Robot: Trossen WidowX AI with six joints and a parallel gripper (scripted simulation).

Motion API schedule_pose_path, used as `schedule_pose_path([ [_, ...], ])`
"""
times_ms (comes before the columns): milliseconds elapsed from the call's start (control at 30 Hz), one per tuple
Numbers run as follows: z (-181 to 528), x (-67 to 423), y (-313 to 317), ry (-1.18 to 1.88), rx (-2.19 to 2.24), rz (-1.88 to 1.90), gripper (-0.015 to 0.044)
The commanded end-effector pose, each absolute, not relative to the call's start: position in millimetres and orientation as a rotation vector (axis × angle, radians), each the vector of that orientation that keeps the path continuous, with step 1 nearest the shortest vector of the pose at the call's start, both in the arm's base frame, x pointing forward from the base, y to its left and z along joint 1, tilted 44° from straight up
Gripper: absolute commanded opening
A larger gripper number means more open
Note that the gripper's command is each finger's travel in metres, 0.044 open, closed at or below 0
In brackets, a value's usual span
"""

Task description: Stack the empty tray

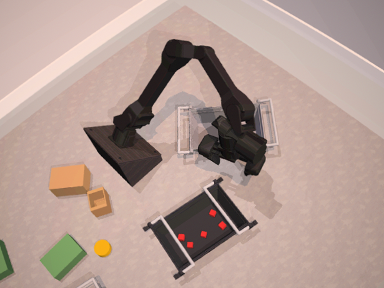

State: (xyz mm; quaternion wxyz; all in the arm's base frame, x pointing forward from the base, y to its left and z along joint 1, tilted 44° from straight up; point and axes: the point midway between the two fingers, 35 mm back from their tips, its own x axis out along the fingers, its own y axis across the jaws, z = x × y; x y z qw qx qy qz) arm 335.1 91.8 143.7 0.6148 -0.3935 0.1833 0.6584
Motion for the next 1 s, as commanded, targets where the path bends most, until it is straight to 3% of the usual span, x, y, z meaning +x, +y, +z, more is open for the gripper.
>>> schedule_pose_path([
  [0,170.7,281.7,128.3,0.879,-0.333,1.260,0.0440],
  [233,183.0,253.6,142.6,1.079,-0.041,1.089,0.0440],
  [967,168.8,256.4,155.8,1.085,-0.038,1.084,0.0440],
])
